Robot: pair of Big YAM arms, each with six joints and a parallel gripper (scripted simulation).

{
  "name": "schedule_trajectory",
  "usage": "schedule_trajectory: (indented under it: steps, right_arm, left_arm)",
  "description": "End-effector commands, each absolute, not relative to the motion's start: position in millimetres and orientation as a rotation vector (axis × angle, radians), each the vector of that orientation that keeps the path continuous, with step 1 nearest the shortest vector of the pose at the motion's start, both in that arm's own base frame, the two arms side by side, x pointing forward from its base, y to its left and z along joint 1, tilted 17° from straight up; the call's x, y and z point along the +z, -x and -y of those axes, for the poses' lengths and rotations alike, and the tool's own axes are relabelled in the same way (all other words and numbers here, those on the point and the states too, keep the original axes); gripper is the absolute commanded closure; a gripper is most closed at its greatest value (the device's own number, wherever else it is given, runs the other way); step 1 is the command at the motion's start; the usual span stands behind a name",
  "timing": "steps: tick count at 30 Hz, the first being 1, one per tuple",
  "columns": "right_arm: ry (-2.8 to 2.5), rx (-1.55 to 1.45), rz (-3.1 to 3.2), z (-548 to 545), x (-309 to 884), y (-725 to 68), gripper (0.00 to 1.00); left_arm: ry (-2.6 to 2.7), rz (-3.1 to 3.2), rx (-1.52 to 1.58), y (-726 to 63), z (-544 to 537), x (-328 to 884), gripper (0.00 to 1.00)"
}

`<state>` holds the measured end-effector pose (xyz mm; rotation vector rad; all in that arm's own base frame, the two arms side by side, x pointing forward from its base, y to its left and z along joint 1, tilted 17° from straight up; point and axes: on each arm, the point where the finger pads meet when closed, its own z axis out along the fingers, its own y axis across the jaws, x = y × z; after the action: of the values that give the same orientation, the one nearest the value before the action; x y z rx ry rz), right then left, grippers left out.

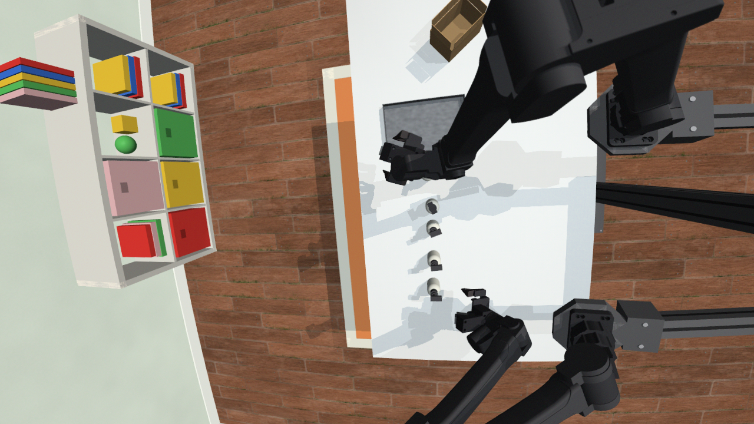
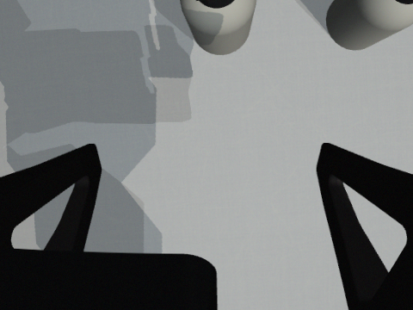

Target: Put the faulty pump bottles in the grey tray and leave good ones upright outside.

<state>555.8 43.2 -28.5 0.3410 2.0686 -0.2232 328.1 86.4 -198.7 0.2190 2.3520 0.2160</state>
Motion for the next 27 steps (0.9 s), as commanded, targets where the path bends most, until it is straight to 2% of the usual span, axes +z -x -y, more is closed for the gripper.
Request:
schedule_trajectory:
  steps: [1,6,11,16,20,27]
  right_arm:
    - [-0.195,-0.255,-1.994,-21,4,-565,0.00]
    - [-0.067,-0.235,-2.025,33,-6,-548,0.00]
    - [0.020,-0.214,-2.043,71,-13,-536,0.00]
    - [0.063,-0.179,-2.071,95,-26,-530,0.00]
    - [0.066,-0.150,-2.072,91,-27,-530,0.00]
    - [0.059,-0.139,-2.072,93,-27,-529,0.00]
  left_arm:
    - [-0.243,-2.306,0.215,-351,-71,-181,0.00]
    - [-0.498,-2.111,0.120,-404,33,-142,0.00]
    - [-0.689,-1.926,-0.010,-414,148,-101,0.00]
    - [-0.853,-1.753,-0.173,-377,262,-60,0.00]
    - [-0.886,-1.676,-0.234,-367,304,-42,0.00]
    - [-0.982,-1.536,-0.387,-303,382,-6,0.00]
